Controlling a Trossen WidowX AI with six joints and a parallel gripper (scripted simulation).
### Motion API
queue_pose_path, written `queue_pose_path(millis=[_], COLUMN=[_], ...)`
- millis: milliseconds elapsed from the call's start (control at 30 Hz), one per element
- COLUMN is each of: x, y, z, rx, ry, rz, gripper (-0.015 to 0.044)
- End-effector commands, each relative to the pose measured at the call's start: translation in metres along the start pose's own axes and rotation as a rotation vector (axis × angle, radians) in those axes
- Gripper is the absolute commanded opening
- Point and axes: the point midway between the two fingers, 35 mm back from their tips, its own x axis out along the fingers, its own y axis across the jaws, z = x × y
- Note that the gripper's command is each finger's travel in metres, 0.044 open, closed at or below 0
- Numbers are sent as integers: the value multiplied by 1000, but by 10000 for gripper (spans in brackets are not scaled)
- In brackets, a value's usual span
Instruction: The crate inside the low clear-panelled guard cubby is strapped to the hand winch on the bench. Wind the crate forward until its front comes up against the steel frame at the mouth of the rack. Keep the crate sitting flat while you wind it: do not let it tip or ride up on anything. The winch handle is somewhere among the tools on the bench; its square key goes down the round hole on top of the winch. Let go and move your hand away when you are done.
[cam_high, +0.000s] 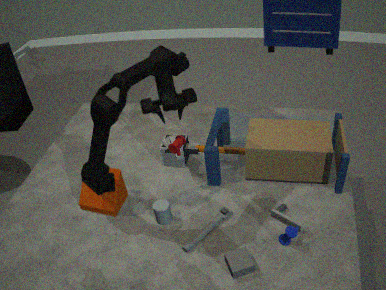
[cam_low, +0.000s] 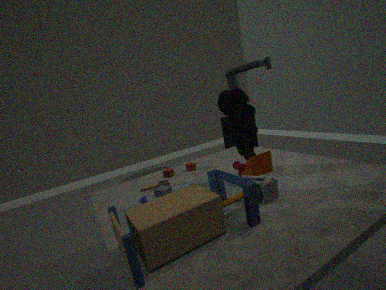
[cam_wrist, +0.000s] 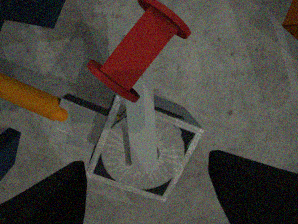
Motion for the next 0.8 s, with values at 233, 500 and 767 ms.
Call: queue_pose_path(millis=[233,500,767], x=[0,0,0], y=[1,1,0], z=[0,0,0], rx=[2,2,0], ry=[-1,-1,3], rz=[4,4,-18], gripper=[0,0,0])
